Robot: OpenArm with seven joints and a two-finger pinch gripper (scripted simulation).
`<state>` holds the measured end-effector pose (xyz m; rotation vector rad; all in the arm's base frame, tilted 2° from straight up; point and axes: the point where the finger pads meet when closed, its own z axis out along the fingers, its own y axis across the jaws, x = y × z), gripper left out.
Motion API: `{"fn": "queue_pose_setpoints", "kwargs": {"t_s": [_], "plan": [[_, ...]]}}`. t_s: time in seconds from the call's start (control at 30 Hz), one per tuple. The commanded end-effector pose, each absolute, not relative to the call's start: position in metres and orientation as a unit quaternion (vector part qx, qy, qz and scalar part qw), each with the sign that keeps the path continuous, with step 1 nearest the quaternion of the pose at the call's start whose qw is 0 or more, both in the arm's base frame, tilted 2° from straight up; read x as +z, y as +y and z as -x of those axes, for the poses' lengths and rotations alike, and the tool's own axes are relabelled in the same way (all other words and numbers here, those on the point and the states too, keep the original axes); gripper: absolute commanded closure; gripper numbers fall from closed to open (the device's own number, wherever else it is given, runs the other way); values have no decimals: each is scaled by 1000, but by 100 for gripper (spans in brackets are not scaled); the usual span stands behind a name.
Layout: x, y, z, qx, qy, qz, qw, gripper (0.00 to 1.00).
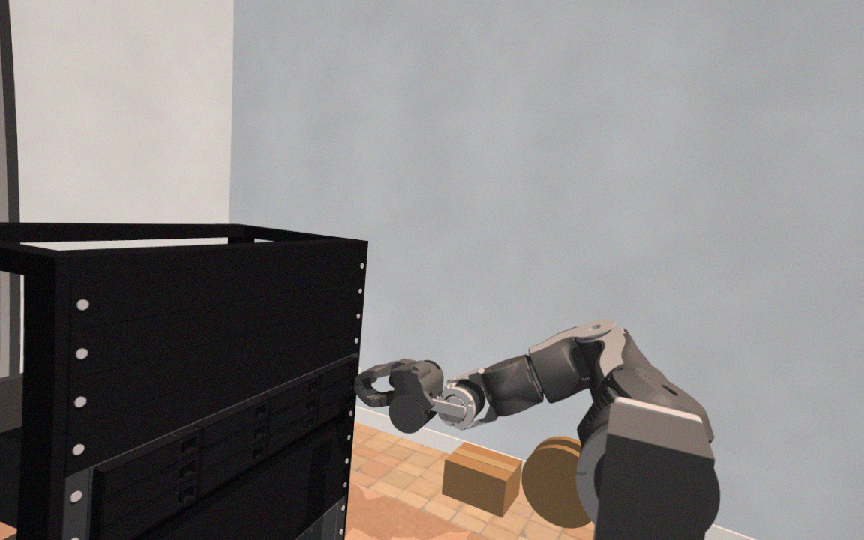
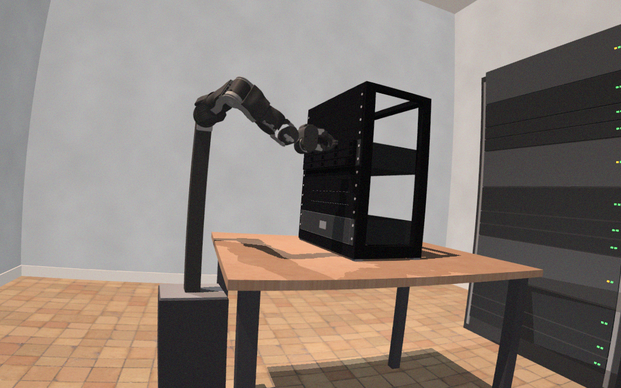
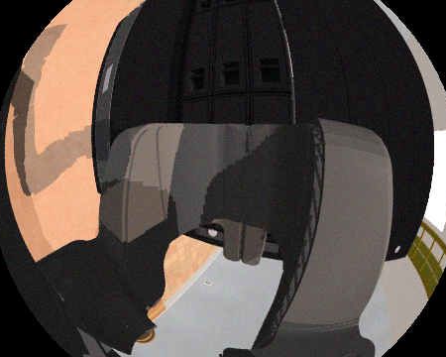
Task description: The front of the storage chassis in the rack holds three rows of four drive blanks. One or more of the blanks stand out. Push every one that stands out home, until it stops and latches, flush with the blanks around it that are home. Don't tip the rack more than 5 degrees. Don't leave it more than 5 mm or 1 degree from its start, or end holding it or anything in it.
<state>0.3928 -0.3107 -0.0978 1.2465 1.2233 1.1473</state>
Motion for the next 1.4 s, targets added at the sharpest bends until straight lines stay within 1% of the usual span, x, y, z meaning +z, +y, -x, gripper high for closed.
{"fn": "queue_pose_setpoints", "kwargs": {"t_s": [0.0,1.37], "plan": [[-94,-310,-394,478,503,-513,505,100],[-96,-312,-418,477,503,-514,505,100]]}}
